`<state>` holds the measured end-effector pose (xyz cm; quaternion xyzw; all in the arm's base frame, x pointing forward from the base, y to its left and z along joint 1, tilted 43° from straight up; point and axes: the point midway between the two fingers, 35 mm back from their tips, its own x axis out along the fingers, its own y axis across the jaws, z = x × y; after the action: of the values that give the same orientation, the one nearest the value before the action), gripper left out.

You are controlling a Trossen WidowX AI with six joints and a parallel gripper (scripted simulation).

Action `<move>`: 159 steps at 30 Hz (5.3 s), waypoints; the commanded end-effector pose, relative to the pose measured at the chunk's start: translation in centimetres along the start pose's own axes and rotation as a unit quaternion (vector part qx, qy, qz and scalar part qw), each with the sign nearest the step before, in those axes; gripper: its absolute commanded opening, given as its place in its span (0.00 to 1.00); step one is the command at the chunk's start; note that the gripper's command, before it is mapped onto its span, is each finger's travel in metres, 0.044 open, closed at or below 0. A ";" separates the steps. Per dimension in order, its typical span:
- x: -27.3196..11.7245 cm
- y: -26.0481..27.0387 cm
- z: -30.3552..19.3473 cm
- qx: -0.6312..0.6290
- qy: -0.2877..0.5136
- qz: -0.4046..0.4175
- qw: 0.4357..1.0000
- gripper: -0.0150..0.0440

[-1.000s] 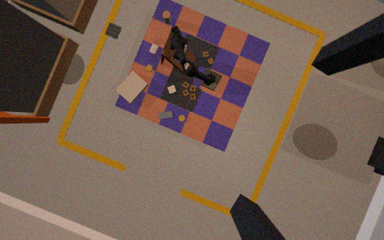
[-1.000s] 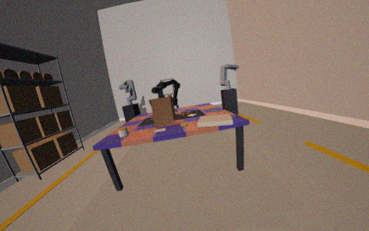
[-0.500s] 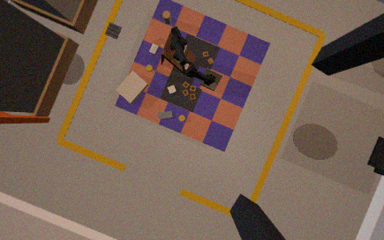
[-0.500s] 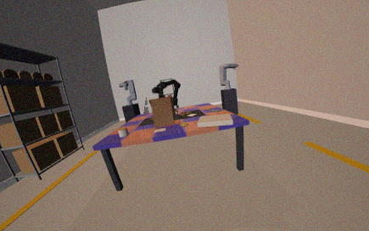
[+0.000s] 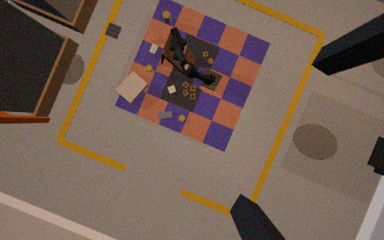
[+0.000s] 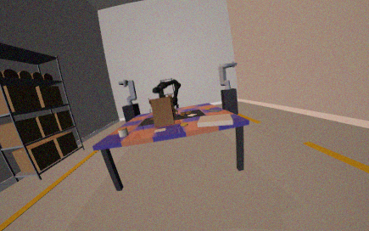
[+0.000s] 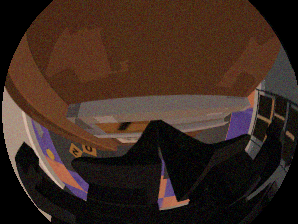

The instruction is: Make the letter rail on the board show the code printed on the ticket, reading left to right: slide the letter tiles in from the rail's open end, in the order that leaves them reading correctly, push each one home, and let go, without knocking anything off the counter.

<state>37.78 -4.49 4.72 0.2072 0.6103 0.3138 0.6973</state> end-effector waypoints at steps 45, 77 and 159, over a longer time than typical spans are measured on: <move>-9.8 1.3 -8.1 -0.427 -0.156 -0.064 0.888 0.83; -12.9 3.1 -12.8 -0.679 -0.195 -0.215 0.675 1.00; 12.2 28.7 -18.0 -0.927 0.016 0.072 0.367 0.83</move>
<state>15.64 22.46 12.72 -0.5321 -0.0751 0.7330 0.4171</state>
